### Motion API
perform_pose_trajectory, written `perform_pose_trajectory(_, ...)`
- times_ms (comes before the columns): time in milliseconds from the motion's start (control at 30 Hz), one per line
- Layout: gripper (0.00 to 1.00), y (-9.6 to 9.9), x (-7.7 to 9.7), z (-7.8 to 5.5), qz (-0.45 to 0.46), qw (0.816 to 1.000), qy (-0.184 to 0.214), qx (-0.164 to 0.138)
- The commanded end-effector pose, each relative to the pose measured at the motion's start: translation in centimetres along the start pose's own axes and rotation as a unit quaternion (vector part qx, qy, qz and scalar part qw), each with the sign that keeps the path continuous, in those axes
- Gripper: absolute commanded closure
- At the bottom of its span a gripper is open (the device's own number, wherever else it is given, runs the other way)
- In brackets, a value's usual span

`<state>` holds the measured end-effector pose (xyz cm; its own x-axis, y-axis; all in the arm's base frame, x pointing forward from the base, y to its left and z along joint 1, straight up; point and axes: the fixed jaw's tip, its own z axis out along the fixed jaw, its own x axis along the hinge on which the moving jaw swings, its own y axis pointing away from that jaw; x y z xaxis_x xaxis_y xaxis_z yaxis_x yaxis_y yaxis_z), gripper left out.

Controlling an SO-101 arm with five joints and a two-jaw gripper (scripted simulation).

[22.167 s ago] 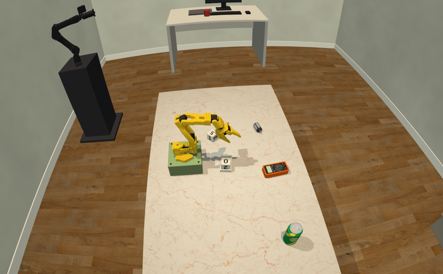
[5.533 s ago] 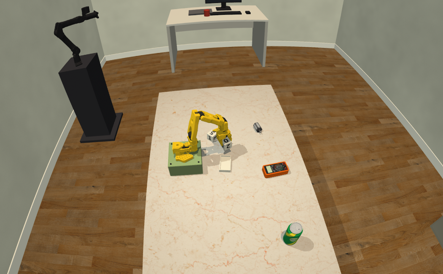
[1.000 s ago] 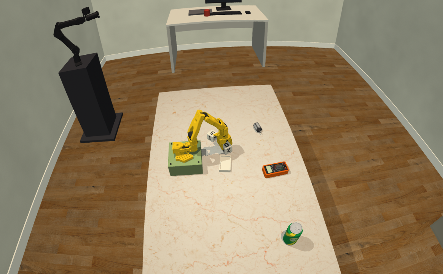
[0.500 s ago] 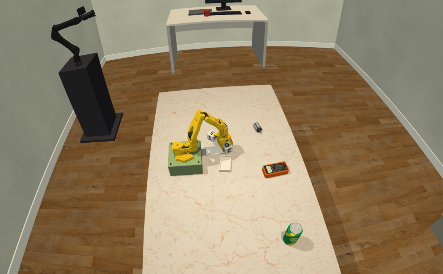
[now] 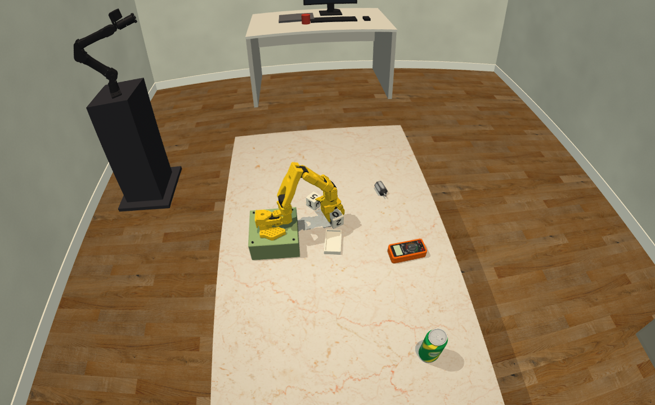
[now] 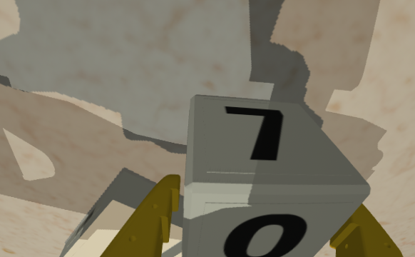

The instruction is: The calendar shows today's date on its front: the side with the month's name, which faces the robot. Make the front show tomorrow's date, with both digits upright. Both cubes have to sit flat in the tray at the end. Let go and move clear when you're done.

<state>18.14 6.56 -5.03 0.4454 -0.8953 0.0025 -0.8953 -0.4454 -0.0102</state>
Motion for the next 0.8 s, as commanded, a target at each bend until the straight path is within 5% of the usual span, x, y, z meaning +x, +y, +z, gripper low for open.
perform_pose_trajectory(0, 0.64, 0.1, -0.2, -0.5, -0.004, 1.000, -0.001, -0.003)
perform_pose_trajectory(533, 0.64, 0.0, -0.2, -5.1, -0.004, 1.000, -0.001, -0.003)
perform_pose_trajectory(767, 0.64, 0.1, -0.2, -5.8, -0.004, 1.000, -0.001, -0.003)
